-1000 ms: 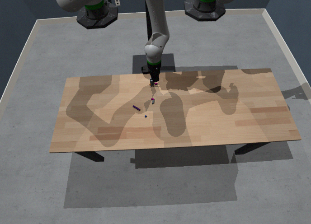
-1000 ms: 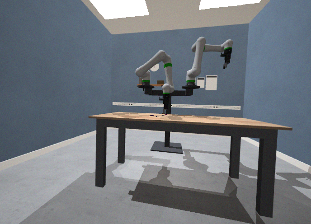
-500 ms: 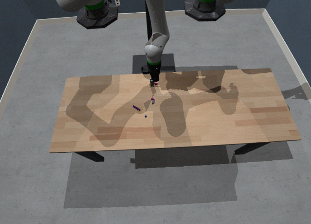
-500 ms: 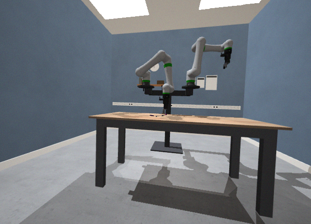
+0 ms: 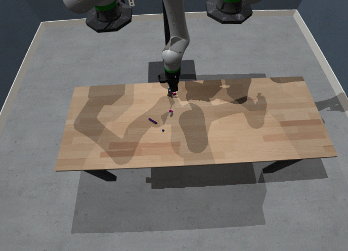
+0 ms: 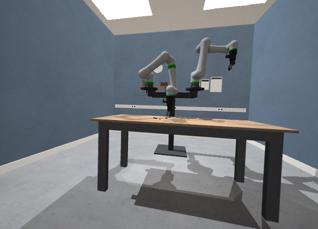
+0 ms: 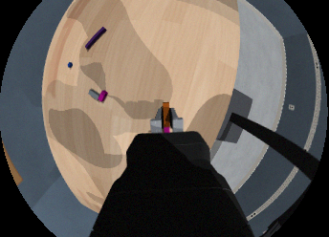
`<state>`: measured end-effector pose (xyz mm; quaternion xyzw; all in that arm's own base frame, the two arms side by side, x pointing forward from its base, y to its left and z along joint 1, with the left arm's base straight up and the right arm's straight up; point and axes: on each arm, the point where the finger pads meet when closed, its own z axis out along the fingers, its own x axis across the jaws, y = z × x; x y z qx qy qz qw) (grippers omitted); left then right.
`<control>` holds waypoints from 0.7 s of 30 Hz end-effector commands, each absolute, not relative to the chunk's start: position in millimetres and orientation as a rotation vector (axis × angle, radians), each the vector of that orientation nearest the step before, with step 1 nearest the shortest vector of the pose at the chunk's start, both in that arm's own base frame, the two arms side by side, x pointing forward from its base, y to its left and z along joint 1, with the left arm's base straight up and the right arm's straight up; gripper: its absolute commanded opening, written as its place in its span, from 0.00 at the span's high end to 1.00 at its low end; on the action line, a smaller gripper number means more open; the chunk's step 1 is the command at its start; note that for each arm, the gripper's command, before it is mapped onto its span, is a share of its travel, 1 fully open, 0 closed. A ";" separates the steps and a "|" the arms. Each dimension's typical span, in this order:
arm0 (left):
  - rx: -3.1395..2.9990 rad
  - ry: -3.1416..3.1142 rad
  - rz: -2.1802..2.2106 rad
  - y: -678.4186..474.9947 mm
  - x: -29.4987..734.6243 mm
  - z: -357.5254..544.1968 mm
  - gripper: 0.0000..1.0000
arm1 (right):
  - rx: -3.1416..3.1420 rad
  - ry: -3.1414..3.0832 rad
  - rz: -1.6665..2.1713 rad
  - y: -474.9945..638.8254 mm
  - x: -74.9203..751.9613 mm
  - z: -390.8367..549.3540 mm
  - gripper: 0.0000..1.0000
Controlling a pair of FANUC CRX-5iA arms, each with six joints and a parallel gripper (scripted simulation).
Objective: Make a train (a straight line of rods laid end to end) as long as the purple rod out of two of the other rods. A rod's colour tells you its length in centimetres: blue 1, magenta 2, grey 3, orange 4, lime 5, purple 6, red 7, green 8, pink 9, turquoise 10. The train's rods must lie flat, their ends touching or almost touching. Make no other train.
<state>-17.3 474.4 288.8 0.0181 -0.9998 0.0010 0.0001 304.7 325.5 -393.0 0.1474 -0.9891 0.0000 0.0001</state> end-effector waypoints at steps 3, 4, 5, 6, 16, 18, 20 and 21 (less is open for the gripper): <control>0.057 -3.141 0.000 474.7 -17.2 289.7 0.00 | 0.463 -3.108 -0.002 326.2 305.1 -392.4 0.76; 0.057 -3.141 0.000 474.7 -17.2 289.7 0.00 | 0.463 -3.108 -0.002 326.2 305.1 -392.5 0.76; 0.057 -3.141 0.000 474.7 -17.2 289.7 0.00 | 0.463 -3.108 -0.002 326.2 305.1 -392.6 0.76; 0.057 -3.141 0.000 474.7 -17.2 289.7 0.00 | 0.463 -3.108 -0.002 326.2 305.1 -392.8 0.76; 0.057 -3.141 0.000 474.7 -17.2 289.7 0.00 | 0.463 -3.108 -0.002 326.2 305.1 -399.5 0.76; 0.057 -3.141 0.000 474.7 -17.2 289.7 0.00 | 0.463 -3.108 -0.002 326.2 305.1 -399.5 0.76; 0.057 -3.141 0.000 474.7 -17.2 289.7 0.00 | 0.463 -3.108 -0.002 326.2 305.1 -401.0 0.76; 0.057 -3.141 0.000 474.7 -17.2 289.7 0.00 | 0.463 -3.108 -0.002 326.2 305.1 -401.6 0.76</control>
